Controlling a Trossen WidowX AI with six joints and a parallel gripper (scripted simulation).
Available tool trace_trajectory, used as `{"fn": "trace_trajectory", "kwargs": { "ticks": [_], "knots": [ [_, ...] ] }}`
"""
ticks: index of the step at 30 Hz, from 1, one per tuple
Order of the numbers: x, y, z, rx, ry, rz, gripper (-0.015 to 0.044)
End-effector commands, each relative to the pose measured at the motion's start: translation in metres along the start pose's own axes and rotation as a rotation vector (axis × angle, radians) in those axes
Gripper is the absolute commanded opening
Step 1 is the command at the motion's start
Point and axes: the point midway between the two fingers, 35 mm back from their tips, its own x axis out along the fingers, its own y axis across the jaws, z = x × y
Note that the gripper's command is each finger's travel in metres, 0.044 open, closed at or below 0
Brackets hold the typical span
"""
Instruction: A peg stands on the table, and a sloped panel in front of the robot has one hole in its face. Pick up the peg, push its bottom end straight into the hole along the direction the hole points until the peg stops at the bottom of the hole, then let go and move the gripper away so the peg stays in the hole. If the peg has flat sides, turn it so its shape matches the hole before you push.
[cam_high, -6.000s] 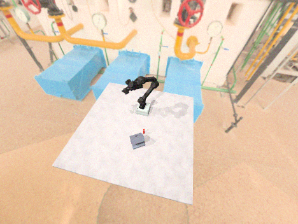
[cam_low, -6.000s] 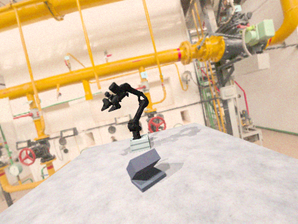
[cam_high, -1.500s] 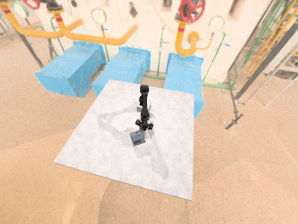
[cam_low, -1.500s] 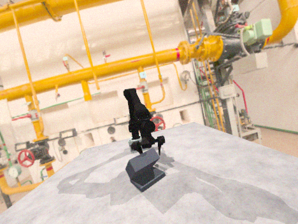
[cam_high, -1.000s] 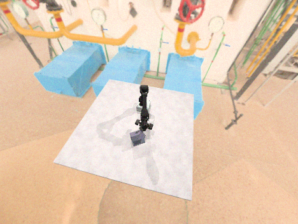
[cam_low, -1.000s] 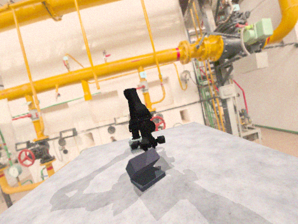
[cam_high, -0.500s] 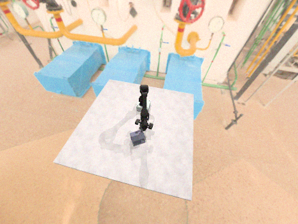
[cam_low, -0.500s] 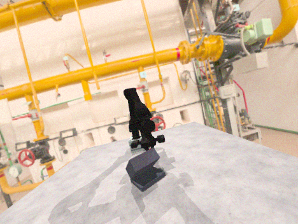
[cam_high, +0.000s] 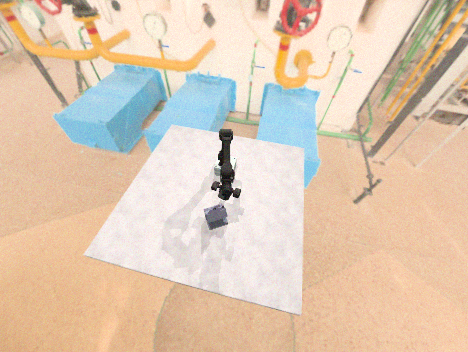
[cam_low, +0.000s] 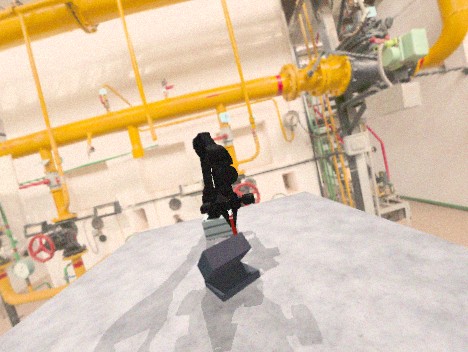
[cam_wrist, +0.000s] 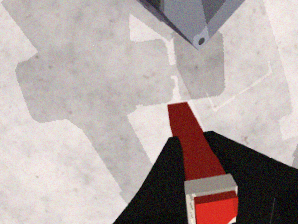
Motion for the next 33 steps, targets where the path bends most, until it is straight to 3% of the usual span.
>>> {"fn": "trace_trajectory", "kwargs": {
  "ticks": [1,33],
  "knots": [
    [-0.005,-0.001,0.000,-0.009,0.001,0.007,0.0000],
    [-0.018,-0.027,0.013,-0.169,-0.104,0.157,0.0000]
  ]
}}
